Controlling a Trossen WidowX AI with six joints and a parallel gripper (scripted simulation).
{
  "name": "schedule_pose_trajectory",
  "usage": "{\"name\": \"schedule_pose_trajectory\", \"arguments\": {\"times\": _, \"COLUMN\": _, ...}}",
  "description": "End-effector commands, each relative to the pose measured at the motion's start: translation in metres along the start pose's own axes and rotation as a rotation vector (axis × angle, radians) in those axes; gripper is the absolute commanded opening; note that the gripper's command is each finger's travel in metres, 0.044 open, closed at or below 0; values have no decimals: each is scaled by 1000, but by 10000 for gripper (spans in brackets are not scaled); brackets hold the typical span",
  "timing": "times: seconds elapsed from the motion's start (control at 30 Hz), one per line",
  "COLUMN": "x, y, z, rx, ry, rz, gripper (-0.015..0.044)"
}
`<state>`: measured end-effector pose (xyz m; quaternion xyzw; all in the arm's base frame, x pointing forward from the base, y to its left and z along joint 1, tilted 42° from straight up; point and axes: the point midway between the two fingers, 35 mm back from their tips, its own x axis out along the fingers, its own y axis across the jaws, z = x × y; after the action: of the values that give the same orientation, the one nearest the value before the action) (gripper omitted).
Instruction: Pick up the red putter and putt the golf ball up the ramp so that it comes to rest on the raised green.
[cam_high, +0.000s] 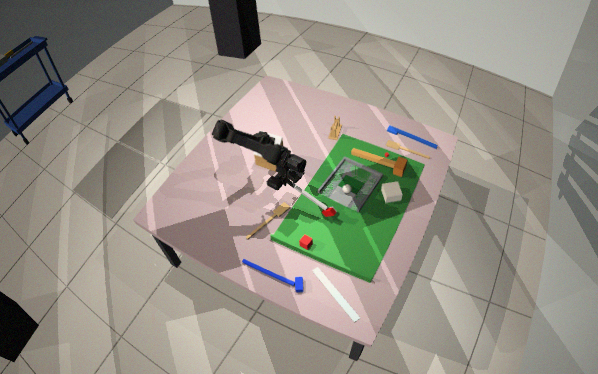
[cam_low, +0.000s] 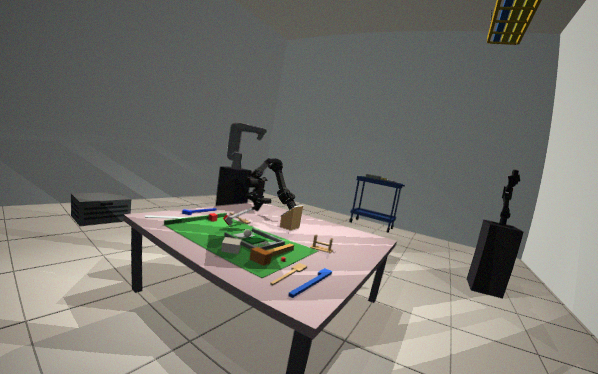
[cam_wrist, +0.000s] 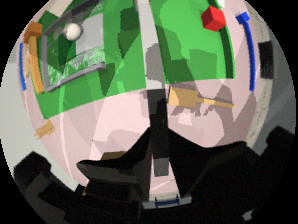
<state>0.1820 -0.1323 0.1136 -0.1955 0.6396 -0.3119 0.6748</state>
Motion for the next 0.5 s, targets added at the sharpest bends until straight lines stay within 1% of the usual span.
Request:
{"name": "schedule_pose_trajectory", "arguments": {"times": 0.0, "x": -18, "y": -1, "z": 3, "rx": 8, "ry": -8, "rz": -4, "gripper": 0}}
{"name": "schedule_pose_trajectory", "arguments": {"times": 0.17, "x": -39, "y": -2, "z": 1, "rx": 7, "ry": -9, "rz": -8, "gripper": 0}}
{"name": "schedule_pose_trajectory", "arguments": {"times": 0.23, "x": -40, "y": -2, "z": 1, "rx": 7, "ry": -9, "rz": -8, "gripper": 0}}
{"name": "schedule_pose_trajectory", "arguments": {"times": 0.27, "x": -33, "y": 0, "z": 1, "rx": -1, "ry": -5, "rz": -2, "gripper": 0}}
{"name": "schedule_pose_trajectory", "arguments": {"times": 0.47, "x": -33, "y": 0, "z": 1, "rx": -1, "ry": -5, "rz": -2, "gripper": 0}}
